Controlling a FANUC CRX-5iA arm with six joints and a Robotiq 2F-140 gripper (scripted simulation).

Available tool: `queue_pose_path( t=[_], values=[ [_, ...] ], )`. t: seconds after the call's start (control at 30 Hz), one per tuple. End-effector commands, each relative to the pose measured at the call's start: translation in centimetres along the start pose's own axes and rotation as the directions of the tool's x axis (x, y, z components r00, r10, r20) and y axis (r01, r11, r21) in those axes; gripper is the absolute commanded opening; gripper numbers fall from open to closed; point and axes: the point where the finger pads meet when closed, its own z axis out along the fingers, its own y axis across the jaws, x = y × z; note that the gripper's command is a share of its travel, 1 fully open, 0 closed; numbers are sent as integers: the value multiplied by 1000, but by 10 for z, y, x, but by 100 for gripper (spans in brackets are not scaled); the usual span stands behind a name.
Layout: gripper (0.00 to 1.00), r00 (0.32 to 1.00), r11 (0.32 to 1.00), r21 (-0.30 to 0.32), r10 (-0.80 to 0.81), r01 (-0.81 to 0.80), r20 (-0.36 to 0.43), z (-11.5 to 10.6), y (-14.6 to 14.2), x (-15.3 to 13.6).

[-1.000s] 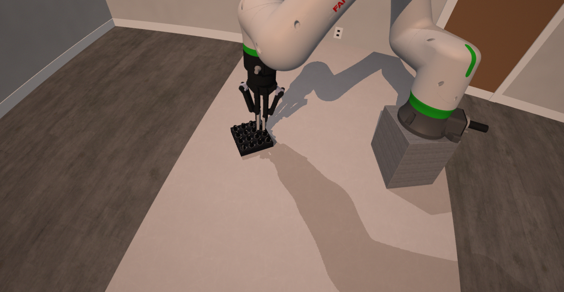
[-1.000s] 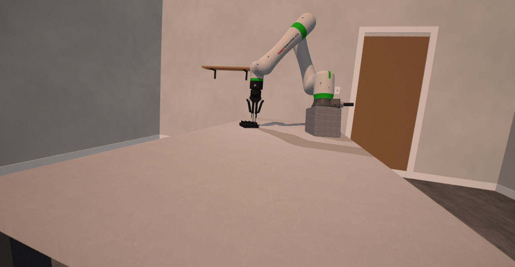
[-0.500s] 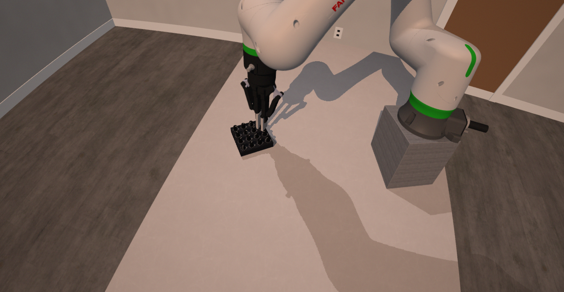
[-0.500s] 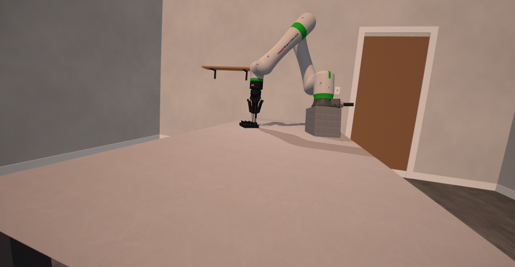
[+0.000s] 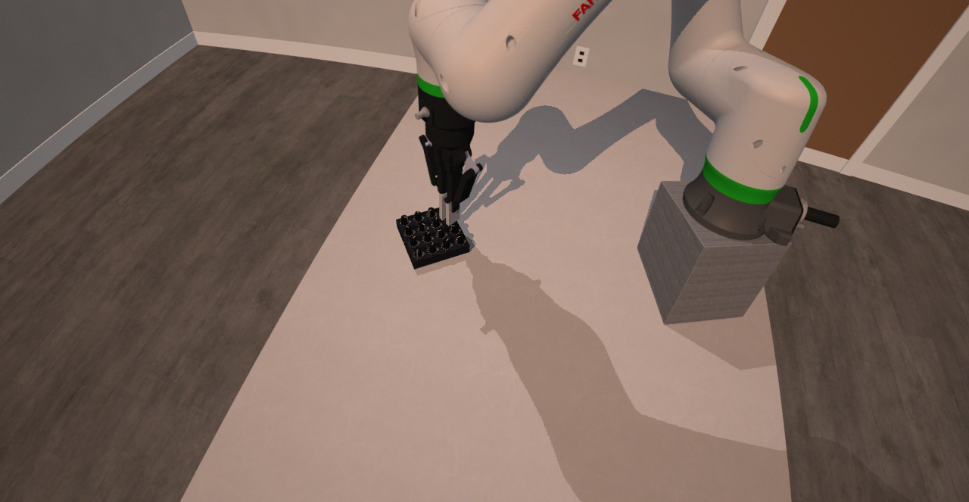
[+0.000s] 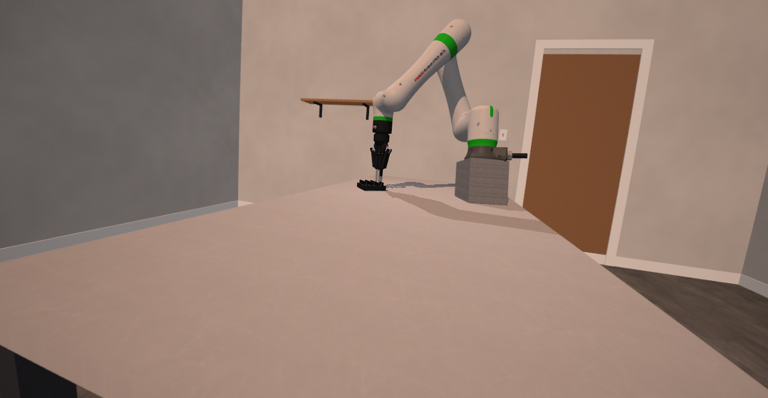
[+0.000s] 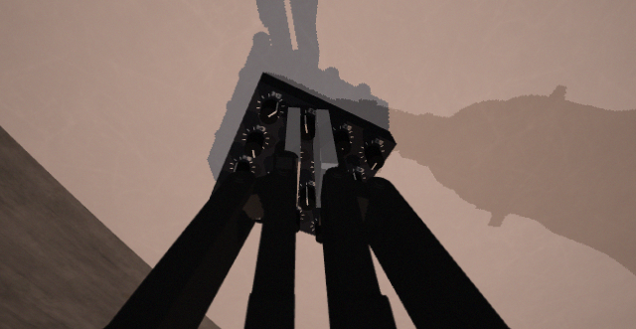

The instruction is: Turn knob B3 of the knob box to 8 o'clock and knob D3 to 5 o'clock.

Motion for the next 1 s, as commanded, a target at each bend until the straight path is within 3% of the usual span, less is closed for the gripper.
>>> queue_pose_path(
  t=[0.0, 0.73, 0.77, 0.97],
  values=[
    [5, 999, 999, 4, 44, -44, -2, 0, 0, 0],
    [5, 997, 997, 4, 77, -77, -1, 0, 0, 0],
    [12, 997, 997, 4, 77, -77, -1, 0, 0, 0],
    [12, 997, 997, 4, 77, -77, -1, 0, 0, 0]
  ],
)
